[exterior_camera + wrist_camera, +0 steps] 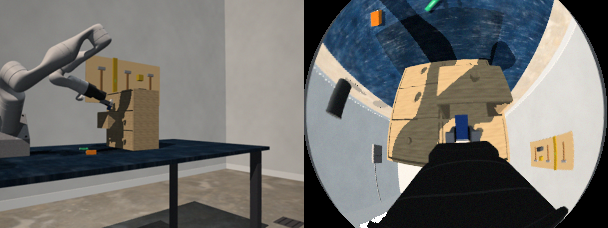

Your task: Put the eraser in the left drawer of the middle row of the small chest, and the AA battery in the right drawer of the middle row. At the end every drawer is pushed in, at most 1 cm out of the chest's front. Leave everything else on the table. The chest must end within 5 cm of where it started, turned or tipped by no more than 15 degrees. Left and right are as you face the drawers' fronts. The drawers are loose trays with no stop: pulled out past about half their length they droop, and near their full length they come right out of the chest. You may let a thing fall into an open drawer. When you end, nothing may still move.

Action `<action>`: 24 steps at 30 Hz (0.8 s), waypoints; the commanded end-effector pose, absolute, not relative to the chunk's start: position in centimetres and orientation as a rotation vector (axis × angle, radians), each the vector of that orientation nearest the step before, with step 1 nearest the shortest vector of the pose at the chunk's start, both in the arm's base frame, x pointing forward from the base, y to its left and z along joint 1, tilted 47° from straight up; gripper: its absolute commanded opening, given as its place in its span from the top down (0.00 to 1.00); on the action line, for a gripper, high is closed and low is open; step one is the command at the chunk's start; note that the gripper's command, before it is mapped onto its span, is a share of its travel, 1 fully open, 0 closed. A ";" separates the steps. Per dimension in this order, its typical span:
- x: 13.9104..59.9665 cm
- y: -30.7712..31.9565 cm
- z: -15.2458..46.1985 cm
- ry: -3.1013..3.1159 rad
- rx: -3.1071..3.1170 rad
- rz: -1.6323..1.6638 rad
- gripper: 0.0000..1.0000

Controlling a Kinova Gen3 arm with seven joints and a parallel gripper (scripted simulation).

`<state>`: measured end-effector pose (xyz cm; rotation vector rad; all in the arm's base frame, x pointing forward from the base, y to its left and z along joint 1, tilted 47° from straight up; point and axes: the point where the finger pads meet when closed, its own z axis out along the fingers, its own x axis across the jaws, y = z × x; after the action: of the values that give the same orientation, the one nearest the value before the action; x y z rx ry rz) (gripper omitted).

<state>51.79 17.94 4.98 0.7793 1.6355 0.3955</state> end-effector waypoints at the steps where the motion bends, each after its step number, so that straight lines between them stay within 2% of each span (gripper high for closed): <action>1: 51.8 18.0 5.1 1.635 0.779 0.398 0.55; 18: 51.8 18.0 5.1 1.635 0.779 0.398 0.55; 21: 51.8 18.0 5.1 1.635 0.779 0.398 0.43; 24: 51.8 18.0 5.1 1.635 0.779 0.398 0.37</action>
<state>51.80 17.94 5.00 0.7795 1.6352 0.3959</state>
